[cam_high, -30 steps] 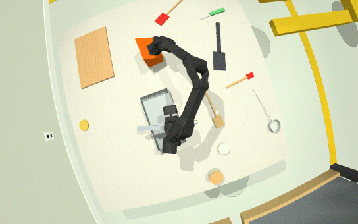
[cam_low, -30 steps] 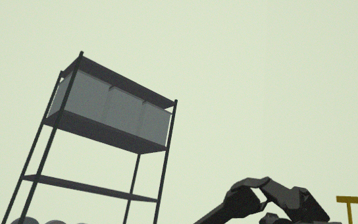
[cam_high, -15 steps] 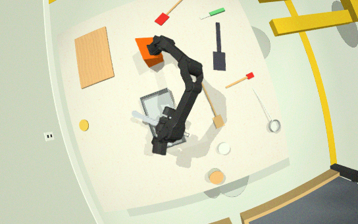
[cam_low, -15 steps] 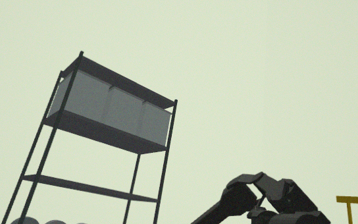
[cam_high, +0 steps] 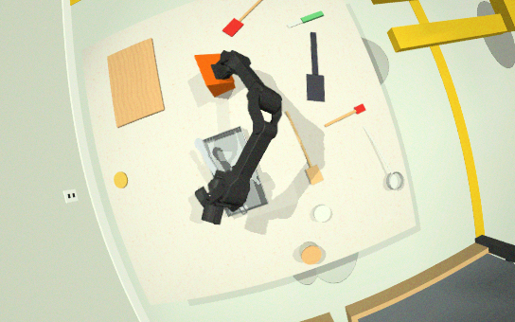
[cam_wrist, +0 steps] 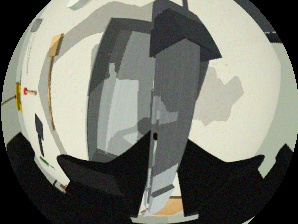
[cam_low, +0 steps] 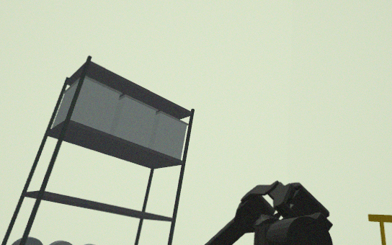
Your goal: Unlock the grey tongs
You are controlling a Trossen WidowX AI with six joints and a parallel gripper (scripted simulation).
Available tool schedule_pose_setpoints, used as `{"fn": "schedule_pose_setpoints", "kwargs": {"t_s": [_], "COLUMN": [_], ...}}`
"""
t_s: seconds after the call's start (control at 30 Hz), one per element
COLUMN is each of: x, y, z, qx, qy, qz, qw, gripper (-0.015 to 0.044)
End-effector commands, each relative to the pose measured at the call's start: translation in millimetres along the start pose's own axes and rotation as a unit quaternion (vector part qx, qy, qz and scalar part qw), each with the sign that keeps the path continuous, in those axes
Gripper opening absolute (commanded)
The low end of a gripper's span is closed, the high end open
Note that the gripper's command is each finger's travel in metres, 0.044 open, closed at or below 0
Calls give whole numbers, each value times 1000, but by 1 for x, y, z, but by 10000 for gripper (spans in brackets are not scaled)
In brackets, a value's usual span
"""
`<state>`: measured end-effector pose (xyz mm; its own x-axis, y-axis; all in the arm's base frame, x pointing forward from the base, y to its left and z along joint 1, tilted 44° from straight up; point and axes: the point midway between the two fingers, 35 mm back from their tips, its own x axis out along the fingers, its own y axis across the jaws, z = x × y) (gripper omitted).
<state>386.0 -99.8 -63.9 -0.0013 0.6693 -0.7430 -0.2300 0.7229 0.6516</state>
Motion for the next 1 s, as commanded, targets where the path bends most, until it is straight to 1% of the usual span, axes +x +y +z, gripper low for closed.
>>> {"fn": "schedule_pose_setpoints", "kwargs": {"t_s": [0.0,0.23,0.47,0.7,0.97], "x": [-5,-9,-13,-16,-20], "y": [-10,-28,-46,-61,-79], "z": [-4,-15,-29,-42,-57], "qx": [67,207,346,475,611], "qy": [-2,-4,-6,-9,-13], "qz": [-6,-9,-12,-14,-14], "qw": [998,978,938,880,791], "gripper": [-150,-150,-150,-150,-150]}}
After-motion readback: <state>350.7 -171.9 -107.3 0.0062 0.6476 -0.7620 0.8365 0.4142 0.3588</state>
